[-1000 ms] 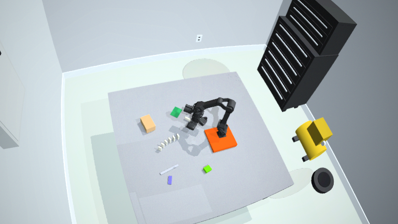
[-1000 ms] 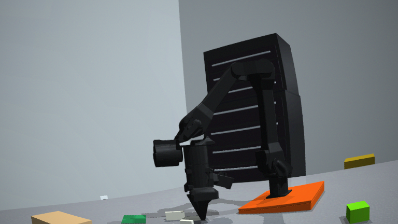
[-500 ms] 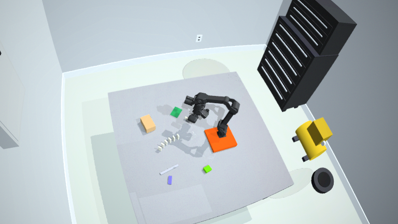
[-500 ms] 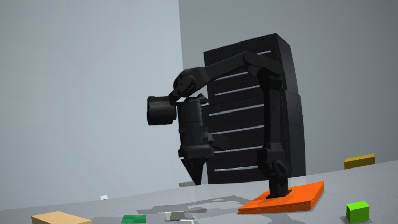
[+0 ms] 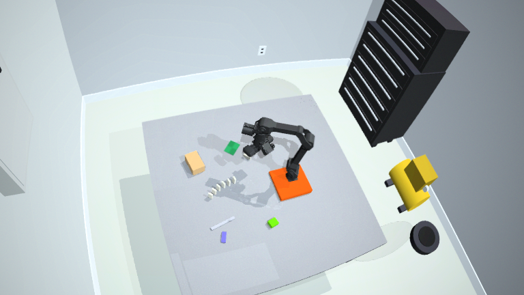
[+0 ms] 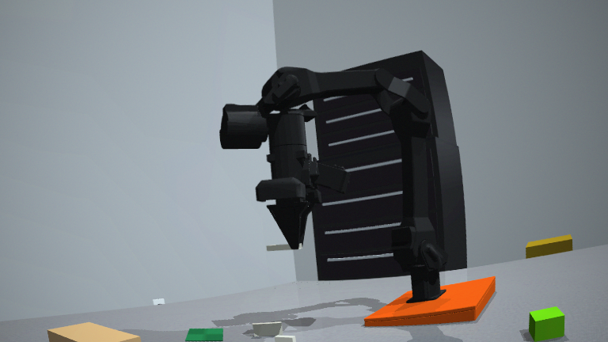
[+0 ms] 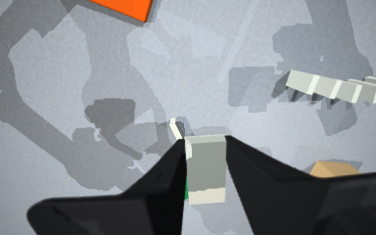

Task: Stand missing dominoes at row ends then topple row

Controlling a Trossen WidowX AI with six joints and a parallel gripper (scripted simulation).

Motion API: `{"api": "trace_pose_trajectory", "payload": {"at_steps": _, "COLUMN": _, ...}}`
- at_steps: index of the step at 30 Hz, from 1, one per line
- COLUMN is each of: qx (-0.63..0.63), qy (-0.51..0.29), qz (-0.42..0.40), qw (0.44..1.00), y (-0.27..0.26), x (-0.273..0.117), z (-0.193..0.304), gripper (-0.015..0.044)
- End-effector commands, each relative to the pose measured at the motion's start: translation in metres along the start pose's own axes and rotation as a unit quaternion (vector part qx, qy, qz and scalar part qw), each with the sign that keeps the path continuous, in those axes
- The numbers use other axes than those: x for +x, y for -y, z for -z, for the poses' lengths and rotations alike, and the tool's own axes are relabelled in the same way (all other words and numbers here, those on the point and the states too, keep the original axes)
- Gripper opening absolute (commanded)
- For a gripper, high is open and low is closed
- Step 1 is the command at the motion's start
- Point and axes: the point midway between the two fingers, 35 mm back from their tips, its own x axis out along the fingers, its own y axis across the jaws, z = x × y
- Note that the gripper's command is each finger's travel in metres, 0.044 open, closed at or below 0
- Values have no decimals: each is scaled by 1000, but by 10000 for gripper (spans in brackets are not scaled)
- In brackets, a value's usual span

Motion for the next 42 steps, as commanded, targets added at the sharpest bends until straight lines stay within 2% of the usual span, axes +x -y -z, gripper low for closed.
{"api": "trace_pose_trajectory", "payload": {"at_steps": 1, "qx": 160, "qy": 3, "qz": -4, "qw": 987, "y": 23, "x": 0, "z": -3, "gripper": 107}}
{"api": "trace_pose_trajectory", "payload": {"at_steps": 7, "qx": 384, "qy": 4, "qz": -4, "qw": 923, "y": 55, "x": 0, "z": -13, "gripper": 107}}
{"api": "trace_pose_trajectory", "payload": {"at_steps": 14, "qx": 615, "qy": 5, "qz": -4, "qw": 788, "y": 91, "x": -1, "z": -31, "gripper": 107}}
{"api": "trace_pose_trajectory", "payload": {"at_steps": 28, "qx": 844, "qy": 4, "qz": -2, "qw": 537, "y": 140, "x": -1, "z": -70, "gripper": 107}}
{"api": "trace_pose_trajectory", "payload": {"at_steps": 42, "qx": 978, "qy": 6, "qz": -7, "qw": 206, "y": 177, "x": 0, "z": -112, "gripper": 107}}
